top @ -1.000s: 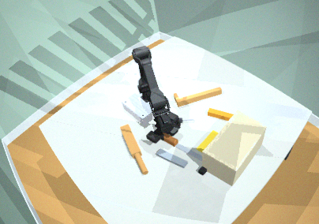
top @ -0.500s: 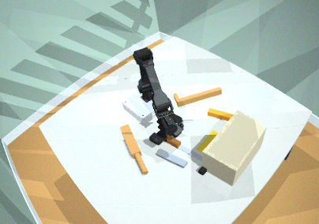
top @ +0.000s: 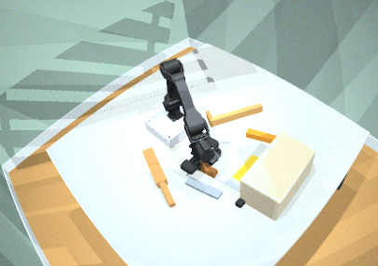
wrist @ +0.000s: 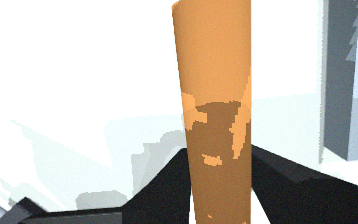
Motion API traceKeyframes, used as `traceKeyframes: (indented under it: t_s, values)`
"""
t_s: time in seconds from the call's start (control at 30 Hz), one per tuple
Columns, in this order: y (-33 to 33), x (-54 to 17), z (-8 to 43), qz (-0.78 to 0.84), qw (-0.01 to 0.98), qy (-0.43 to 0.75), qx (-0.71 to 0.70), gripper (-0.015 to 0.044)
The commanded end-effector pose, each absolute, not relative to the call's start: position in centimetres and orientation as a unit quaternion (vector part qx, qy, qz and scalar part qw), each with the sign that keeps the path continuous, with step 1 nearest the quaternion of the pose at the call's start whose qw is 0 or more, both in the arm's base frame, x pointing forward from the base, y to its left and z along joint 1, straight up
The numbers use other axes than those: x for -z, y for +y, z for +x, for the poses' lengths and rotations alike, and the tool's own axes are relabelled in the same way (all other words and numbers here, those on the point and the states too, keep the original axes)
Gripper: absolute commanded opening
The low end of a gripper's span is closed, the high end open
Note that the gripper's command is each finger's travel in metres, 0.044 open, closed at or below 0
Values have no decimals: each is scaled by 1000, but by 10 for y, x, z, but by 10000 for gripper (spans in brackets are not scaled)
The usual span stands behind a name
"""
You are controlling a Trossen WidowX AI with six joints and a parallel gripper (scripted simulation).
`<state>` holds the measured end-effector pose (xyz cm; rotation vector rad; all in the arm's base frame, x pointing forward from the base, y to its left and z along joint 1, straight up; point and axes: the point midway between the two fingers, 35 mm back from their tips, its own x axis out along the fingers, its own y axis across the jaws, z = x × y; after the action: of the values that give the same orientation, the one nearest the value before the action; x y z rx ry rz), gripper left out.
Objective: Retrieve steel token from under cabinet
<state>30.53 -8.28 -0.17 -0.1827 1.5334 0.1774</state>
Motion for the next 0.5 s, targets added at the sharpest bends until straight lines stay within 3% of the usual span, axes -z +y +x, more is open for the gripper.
traceKeyframes:
  t_s: [0.0,0.47]
  values:
    - [-82,1,310,-83,713,692,-79,0]
    - [-78,1,326,-83,713,691,-79,0]
